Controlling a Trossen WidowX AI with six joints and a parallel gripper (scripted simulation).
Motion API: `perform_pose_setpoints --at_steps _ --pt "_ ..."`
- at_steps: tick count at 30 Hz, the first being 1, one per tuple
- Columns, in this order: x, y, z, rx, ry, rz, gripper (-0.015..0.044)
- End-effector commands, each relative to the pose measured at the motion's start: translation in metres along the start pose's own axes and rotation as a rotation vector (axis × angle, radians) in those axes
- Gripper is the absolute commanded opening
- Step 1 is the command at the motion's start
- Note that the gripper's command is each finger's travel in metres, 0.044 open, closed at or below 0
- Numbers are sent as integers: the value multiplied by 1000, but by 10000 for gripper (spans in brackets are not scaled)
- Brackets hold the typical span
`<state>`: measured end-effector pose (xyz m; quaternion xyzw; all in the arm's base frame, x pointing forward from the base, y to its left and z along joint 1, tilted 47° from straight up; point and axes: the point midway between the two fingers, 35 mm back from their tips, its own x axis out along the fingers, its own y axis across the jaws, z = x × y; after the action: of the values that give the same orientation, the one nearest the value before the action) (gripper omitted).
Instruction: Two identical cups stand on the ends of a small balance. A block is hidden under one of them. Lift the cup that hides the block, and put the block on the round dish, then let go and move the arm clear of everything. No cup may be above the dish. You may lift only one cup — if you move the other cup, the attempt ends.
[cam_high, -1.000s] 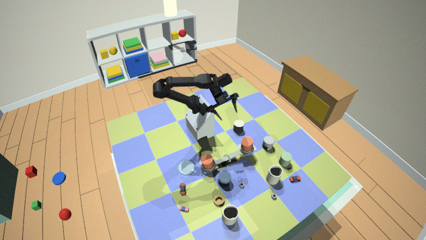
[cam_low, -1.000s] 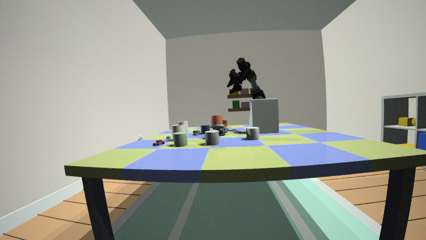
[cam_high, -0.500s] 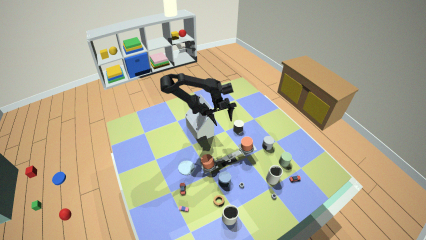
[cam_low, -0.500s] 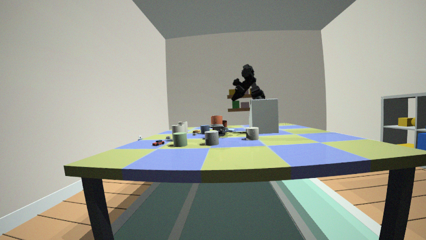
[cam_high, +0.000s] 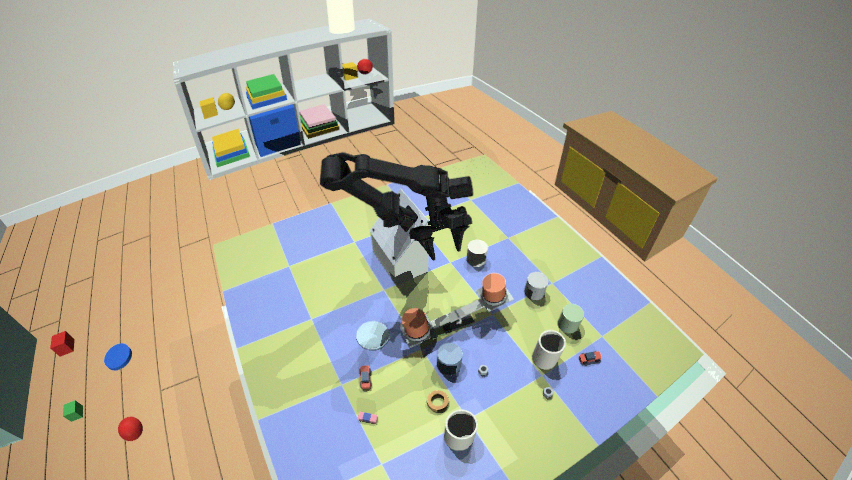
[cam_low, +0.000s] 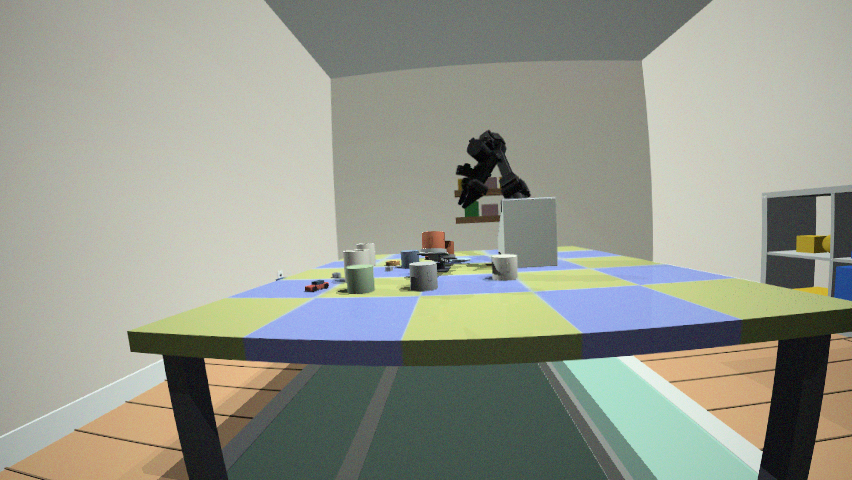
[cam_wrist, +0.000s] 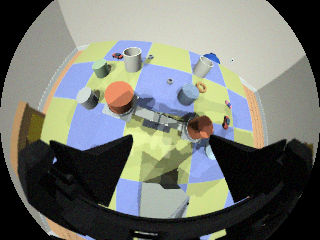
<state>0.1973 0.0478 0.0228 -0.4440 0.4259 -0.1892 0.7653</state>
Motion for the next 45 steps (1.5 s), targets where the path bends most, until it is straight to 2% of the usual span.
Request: perform_pose_setpoints --at_steps 1,22,39,45 --pt "10 -6 4 -114 68 15 440" --pt "75 -61 14 -711 328 240 440" --pt "133 -126 -6 -1201 368 505 440" --pt "138 -133 -9 -1240 365 528 440"
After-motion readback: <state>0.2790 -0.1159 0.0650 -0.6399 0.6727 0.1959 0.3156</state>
